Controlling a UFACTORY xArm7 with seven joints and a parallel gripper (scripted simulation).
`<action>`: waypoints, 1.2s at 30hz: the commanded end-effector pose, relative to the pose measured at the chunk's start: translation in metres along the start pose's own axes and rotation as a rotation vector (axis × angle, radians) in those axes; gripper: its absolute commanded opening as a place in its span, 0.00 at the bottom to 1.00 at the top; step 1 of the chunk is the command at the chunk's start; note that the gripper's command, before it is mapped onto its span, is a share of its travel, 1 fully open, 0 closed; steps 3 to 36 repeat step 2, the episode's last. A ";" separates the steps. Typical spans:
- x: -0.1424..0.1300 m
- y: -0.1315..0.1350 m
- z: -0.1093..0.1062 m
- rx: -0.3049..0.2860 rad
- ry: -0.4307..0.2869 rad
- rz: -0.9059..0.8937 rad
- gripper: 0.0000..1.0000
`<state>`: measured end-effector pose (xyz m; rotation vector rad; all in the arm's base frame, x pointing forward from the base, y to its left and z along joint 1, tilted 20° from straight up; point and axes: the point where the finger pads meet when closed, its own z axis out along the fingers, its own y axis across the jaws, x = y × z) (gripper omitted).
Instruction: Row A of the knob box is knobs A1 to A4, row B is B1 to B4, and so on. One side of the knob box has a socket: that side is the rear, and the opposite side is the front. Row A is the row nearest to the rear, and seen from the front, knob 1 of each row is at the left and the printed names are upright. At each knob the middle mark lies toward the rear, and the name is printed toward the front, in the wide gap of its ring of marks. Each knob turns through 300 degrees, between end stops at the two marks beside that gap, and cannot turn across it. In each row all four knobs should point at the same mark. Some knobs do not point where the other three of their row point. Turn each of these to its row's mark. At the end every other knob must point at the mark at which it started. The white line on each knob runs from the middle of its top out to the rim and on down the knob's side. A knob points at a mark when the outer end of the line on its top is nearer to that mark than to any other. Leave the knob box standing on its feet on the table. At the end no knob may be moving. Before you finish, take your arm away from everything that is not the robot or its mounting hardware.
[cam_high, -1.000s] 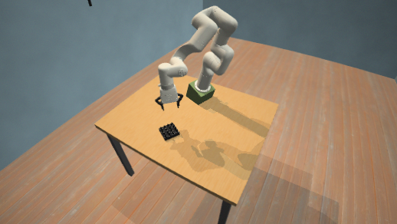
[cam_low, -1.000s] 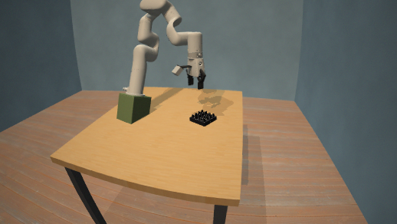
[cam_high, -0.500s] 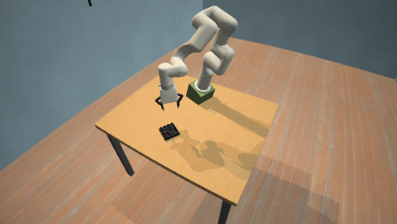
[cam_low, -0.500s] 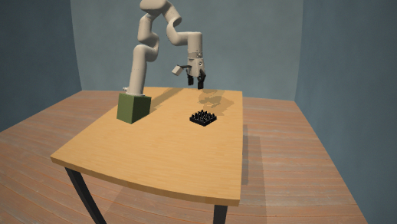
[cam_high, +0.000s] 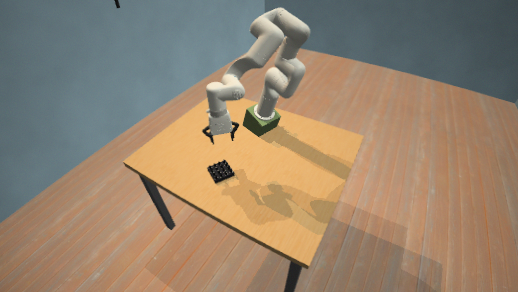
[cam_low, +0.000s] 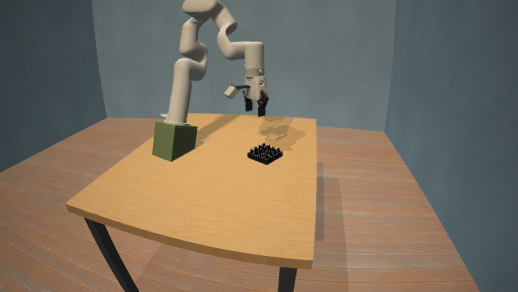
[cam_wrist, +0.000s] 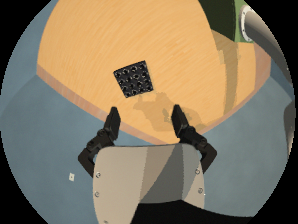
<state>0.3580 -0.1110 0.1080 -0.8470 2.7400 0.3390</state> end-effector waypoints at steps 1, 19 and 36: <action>-0.001 -0.001 -0.001 0.004 -0.002 0.000 1.00; -0.001 -0.001 -0.001 0.004 -0.002 0.000 1.00; -0.001 -0.001 -0.001 0.004 -0.002 0.000 1.00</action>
